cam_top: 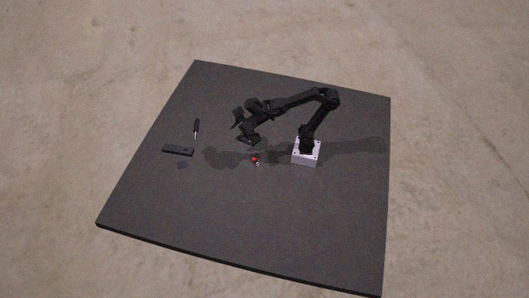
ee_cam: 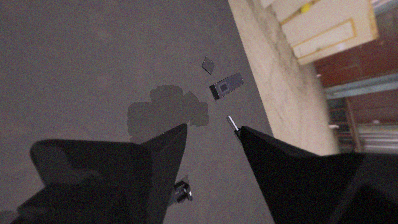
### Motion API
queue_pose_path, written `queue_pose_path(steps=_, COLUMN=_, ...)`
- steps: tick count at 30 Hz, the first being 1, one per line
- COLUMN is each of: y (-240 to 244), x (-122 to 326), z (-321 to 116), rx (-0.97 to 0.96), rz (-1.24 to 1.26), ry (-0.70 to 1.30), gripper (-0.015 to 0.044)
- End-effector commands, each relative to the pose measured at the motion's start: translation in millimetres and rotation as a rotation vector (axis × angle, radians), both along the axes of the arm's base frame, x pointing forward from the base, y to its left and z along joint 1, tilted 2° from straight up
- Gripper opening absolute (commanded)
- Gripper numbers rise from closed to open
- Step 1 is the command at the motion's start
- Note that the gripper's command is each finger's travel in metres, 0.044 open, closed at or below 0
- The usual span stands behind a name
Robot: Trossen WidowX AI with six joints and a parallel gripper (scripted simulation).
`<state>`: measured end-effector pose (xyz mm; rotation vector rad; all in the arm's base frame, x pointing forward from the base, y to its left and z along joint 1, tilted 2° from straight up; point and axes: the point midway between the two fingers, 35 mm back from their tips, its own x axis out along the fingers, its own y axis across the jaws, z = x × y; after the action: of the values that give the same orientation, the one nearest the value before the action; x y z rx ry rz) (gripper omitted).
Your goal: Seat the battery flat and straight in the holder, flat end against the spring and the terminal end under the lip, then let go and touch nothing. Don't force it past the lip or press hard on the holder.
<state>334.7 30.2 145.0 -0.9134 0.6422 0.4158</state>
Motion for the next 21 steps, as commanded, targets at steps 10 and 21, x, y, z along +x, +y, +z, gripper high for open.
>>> queue_pose_path(steps=10, y=17, x=-82, z=-121, rx=-0.507, rz=1.074, ry=0.673, gripper=0.0229)
queue_pose_path(steps=21, y=17, x=-82, z=-122, rx=-0.507, rz=1.074, ry=0.673, gripper=0.0229)
